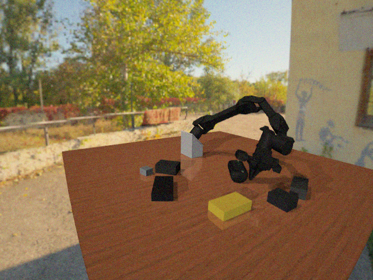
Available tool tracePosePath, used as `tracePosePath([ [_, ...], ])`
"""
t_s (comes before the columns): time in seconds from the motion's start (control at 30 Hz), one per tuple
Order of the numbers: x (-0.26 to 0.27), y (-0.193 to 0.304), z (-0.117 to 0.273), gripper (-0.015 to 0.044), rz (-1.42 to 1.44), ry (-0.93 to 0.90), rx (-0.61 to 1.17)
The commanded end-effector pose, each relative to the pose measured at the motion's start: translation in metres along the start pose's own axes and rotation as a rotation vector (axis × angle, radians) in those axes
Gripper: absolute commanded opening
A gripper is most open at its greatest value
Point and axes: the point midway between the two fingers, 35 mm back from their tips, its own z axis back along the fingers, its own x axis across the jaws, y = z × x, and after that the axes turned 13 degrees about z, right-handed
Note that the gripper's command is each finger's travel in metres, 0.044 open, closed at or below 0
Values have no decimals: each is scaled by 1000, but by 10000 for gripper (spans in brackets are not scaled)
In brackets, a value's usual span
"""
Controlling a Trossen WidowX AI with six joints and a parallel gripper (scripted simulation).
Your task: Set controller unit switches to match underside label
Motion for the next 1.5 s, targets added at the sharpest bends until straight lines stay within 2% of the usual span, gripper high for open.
tracePosePath([
  [0.0, -2, 1, -2, 0, -3, -2, 4],
  [1.47, -31, 4, -11, 0, -4, 0, 4],
])
